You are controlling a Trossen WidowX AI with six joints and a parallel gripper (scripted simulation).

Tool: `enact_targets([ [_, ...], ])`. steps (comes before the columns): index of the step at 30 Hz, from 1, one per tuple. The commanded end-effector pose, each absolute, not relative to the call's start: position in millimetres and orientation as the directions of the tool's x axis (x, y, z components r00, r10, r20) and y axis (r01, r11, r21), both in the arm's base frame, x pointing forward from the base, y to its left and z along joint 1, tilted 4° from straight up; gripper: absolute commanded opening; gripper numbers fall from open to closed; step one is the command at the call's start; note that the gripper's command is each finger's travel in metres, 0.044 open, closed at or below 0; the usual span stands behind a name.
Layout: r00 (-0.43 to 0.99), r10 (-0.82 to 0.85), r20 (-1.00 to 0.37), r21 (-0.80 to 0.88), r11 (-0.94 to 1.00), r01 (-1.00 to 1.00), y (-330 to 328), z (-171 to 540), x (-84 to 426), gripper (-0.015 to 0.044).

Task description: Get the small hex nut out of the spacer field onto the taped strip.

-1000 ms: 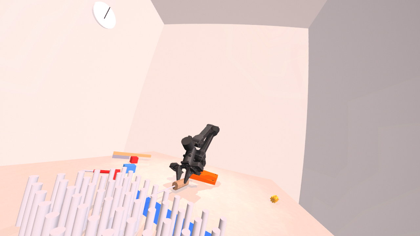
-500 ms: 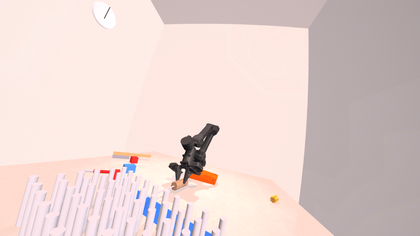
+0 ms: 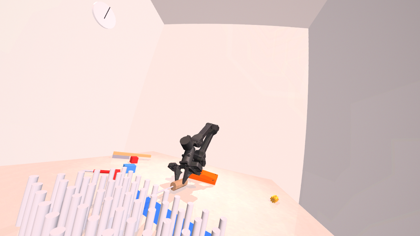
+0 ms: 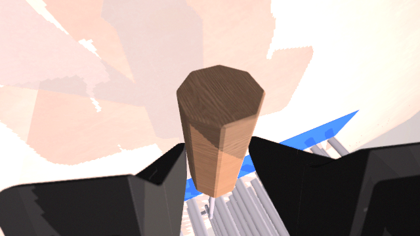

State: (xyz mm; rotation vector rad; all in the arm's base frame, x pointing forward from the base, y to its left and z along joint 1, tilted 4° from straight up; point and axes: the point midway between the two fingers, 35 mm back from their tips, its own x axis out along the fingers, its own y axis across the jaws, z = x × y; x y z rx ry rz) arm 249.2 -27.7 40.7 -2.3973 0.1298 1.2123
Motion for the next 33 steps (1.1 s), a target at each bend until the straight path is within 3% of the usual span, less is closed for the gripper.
enact_targets([
  [1, 0.613, 0.112, -0.782, -0.347, -0.895, -0.28, -29.3, 42.2, 253.4, 0.0],
  [33, 0.614, 0.111, -0.782, -0.347, -0.896, -0.279, -33.6, 43.0, 267.7, 0.0],
])
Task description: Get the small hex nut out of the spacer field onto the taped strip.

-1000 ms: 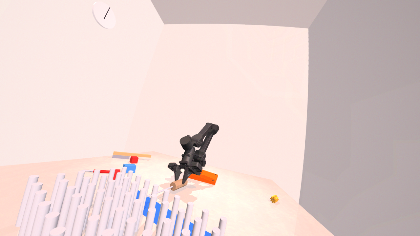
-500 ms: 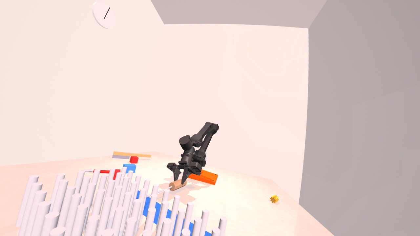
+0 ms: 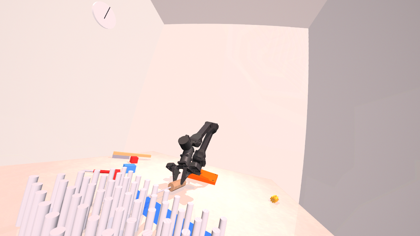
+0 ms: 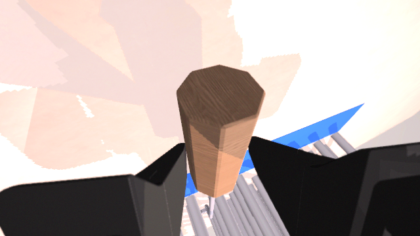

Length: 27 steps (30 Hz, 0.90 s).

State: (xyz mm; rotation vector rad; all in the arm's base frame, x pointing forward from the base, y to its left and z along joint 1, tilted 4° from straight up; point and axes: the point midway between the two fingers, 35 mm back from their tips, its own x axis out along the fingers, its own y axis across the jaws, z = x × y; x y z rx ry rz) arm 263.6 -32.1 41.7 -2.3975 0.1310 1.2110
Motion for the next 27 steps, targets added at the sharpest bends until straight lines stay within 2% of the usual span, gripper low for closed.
enact_targets([
  [1, 0.614, 0.111, -0.782, -0.347, -0.896, -0.279, -33.8, 43.1, 268.2, 0.0],
  [27, 0.615, 0.11, -0.781, -0.346, -0.896, -0.278, -37.6, 43.5, 280.6, 0.0],
])
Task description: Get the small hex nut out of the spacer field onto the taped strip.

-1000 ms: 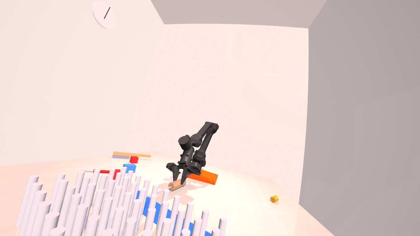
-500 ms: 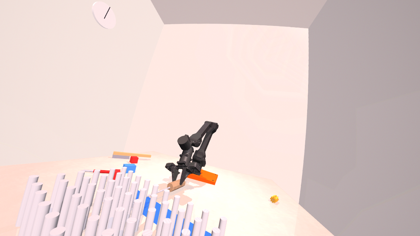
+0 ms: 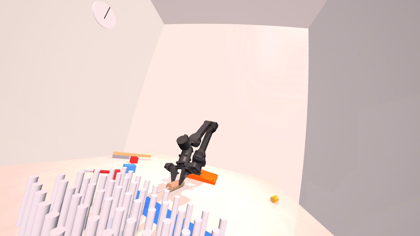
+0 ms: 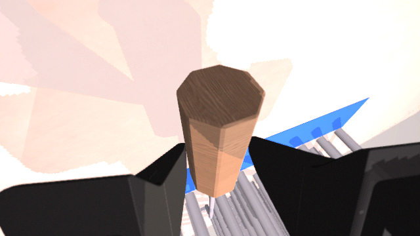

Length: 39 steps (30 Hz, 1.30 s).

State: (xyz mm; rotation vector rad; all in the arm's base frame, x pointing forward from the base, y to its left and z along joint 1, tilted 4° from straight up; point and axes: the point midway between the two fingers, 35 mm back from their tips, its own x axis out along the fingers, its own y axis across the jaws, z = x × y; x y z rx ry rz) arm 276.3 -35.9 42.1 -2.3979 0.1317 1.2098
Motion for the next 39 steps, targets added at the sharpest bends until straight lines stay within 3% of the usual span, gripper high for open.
enact_targets([
  [1, 0.615, 0.11, -0.781, -0.346, -0.896, -0.278, -37.7, 43.5, 281.1, 0.0],
  [39, 0.616, 0.108, -0.78, -0.344, -0.897, -0.278, -43.7, 44.0, 300.5, 0.0],
])
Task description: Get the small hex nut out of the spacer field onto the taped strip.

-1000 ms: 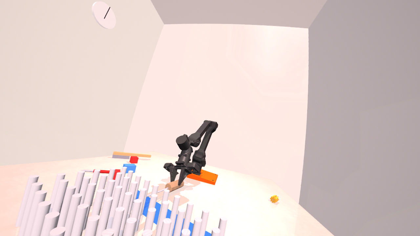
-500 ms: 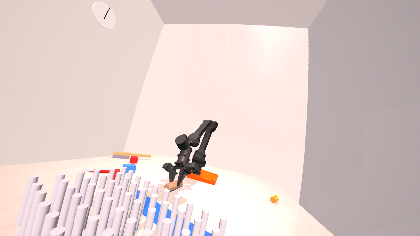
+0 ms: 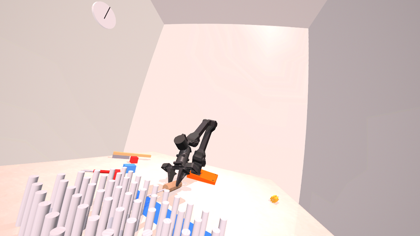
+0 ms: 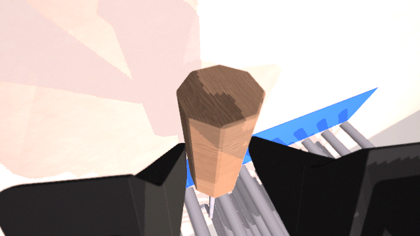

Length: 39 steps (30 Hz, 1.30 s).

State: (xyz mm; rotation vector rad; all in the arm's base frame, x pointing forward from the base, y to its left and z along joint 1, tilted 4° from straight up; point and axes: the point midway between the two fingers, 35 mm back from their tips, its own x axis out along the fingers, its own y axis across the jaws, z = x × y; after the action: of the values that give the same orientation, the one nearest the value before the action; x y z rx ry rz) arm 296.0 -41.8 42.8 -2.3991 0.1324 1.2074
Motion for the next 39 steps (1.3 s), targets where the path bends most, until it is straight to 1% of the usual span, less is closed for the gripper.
enact_targets([
  [1, 0.616, 0.108, -0.78, -0.344, -0.897, -0.278, -43.9, 44.1, 301.1, 0.0],
  [39, 0.618, 0.106, -0.779, -0.343, -0.898, -0.277, -50.4, 44.4, 322.3, 0.0],
])
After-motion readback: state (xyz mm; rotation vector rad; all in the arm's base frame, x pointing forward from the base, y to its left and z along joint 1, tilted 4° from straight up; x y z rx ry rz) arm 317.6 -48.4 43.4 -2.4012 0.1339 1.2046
